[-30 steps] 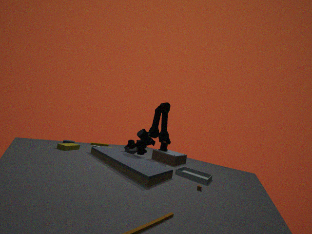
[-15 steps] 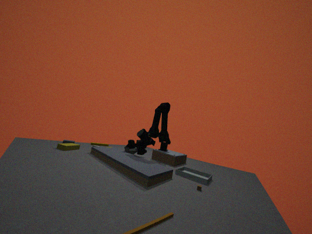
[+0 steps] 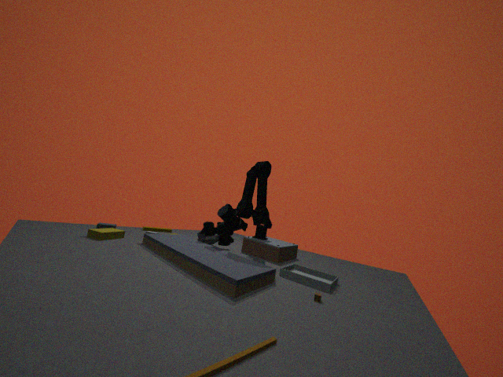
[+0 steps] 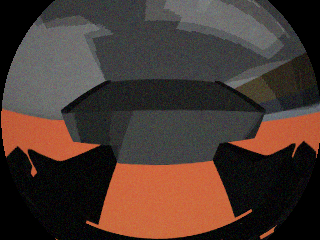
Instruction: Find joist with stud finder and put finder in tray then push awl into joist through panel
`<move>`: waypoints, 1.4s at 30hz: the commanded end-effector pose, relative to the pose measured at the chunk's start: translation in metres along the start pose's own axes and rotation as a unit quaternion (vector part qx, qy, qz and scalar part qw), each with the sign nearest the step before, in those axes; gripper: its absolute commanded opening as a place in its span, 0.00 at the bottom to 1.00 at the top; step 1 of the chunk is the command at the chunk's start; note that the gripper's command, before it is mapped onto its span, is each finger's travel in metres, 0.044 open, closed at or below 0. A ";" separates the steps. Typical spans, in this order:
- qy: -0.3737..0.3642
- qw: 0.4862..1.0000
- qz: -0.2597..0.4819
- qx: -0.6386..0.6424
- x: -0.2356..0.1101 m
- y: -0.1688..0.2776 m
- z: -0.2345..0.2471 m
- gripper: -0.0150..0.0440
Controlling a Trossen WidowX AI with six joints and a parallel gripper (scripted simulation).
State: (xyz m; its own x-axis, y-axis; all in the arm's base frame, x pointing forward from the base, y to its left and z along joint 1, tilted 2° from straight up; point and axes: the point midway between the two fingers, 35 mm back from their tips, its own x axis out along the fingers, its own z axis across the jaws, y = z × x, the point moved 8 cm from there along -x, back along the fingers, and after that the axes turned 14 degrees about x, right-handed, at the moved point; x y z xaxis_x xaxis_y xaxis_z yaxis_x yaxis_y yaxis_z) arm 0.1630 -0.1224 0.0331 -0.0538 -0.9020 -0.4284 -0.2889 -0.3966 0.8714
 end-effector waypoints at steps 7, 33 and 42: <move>0.002 1.000 -0.010 -0.002 -0.001 -0.003 0.001 0.90; 0.001 1.000 0.000 0.000 -0.001 -0.001 0.000 1.00; 0.001 1.000 0.000 0.000 -0.001 -0.001 0.000 1.00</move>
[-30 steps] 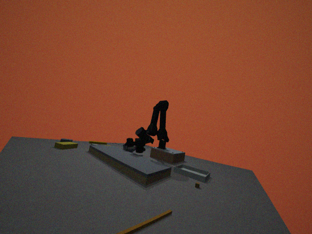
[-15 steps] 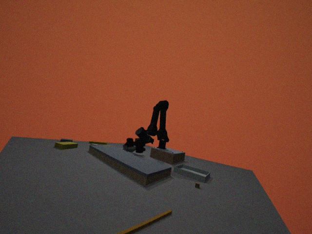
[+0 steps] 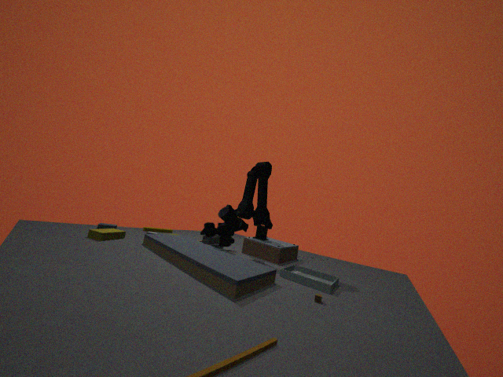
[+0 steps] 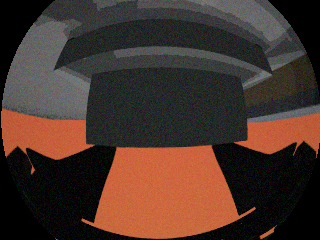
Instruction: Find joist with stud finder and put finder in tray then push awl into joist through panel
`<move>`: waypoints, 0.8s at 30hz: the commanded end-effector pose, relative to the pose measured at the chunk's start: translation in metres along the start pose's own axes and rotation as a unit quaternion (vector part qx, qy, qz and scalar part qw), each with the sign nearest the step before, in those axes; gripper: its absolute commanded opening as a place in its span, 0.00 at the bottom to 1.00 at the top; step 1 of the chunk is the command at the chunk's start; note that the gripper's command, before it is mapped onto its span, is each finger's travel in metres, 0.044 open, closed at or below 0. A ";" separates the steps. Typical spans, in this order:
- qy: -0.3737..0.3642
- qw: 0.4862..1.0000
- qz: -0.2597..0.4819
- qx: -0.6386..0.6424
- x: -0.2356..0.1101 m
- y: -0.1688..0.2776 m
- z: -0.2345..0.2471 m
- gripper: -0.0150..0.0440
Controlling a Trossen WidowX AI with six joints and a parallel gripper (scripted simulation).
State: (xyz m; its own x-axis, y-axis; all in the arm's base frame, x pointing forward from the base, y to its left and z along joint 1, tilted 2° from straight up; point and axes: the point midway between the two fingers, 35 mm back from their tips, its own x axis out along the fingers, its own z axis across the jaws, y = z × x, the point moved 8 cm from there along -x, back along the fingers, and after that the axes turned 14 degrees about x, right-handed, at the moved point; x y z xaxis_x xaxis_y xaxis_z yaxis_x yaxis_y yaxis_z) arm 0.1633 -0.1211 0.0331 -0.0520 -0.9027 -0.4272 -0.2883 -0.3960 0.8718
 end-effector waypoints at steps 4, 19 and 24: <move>0.000 1.000 0.000 0.000 -0.001 0.000 0.000 1.00; -0.001 1.000 -0.003 0.001 -0.011 -0.002 -0.001 1.00; -0.002 1.000 -0.003 0.001 -0.014 -0.002 -0.001 1.00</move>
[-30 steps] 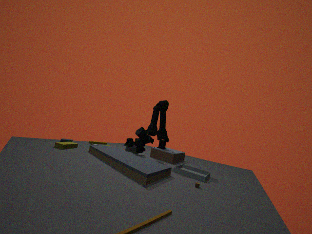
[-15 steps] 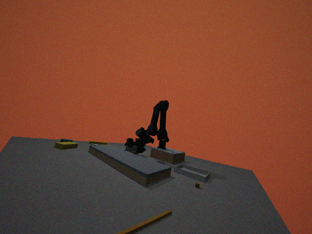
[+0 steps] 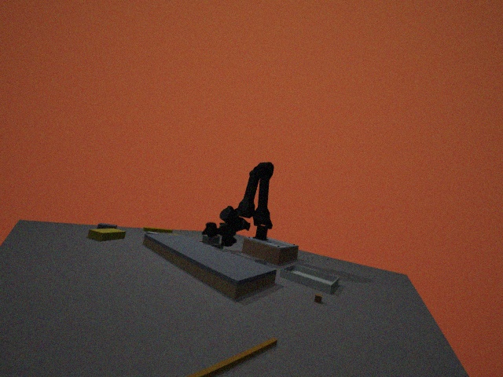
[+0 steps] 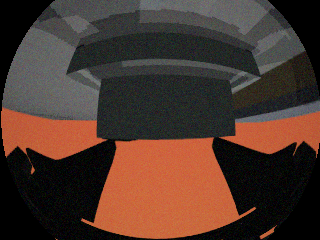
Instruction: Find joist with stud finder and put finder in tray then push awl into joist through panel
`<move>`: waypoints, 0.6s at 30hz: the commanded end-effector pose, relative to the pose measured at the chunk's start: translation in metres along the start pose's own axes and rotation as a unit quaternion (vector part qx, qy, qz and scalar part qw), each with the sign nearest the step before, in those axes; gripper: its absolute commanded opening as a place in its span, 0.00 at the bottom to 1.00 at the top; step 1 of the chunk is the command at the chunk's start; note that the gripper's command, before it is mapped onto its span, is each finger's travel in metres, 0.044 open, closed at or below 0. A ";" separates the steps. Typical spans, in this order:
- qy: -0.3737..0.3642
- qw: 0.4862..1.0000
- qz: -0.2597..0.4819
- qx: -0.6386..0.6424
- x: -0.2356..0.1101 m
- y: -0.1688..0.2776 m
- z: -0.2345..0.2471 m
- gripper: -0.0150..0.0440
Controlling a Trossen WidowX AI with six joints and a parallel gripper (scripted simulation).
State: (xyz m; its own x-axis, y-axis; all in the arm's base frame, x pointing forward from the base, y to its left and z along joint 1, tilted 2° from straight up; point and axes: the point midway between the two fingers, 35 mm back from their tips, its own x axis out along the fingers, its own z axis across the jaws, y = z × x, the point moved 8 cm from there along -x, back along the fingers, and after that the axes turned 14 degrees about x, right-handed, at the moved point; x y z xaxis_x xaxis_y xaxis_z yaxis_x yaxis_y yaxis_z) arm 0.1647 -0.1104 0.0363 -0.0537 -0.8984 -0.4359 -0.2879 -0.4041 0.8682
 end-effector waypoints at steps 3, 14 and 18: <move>0.001 1.000 0.001 0.001 -0.005 0.000 -0.001 1.00; 0.001 1.000 0.002 0.001 -0.012 0.000 0.000 1.00; 0.001 1.000 0.002 0.001 -0.015 0.002 -0.001 1.00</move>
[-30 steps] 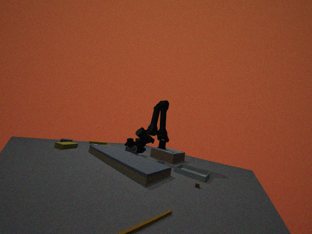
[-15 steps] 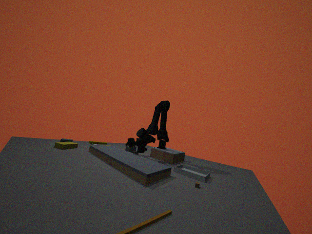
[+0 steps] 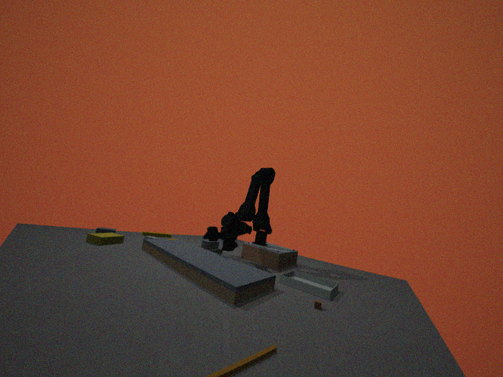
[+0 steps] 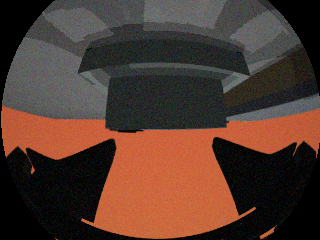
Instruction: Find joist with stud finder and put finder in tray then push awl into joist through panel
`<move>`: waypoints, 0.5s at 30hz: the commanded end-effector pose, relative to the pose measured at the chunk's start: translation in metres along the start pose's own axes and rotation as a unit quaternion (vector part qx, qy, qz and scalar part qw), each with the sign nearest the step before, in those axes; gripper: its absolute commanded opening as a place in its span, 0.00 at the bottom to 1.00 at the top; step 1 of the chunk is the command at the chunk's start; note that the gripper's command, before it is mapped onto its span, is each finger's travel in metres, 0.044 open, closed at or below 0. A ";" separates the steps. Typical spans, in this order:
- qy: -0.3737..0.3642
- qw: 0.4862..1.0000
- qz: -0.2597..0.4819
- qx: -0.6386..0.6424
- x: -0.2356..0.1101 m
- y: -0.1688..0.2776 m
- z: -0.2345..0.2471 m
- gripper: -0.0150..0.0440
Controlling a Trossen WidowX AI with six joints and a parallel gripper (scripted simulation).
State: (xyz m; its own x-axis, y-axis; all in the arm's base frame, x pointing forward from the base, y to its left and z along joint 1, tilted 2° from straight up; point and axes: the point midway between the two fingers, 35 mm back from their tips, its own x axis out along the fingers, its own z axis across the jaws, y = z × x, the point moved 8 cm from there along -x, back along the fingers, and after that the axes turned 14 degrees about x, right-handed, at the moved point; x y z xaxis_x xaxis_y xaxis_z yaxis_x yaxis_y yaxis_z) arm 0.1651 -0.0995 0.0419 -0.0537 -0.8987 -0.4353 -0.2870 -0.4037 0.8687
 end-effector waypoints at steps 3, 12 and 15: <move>0.001 1.000 0.001 0.001 -0.007 0.011 -0.006 1.00; 0.000 1.000 0.000 0.001 -0.031 0.069 -0.018 1.00; 0.000 1.000 0.000 0.001 -0.031 0.069 -0.018 1.00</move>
State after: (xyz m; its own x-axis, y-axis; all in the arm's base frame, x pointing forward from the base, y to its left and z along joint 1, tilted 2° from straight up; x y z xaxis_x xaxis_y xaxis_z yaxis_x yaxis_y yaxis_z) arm 0.1676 -0.1022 0.1103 -0.0487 -0.9019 -0.4293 -0.3000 -0.3967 0.8675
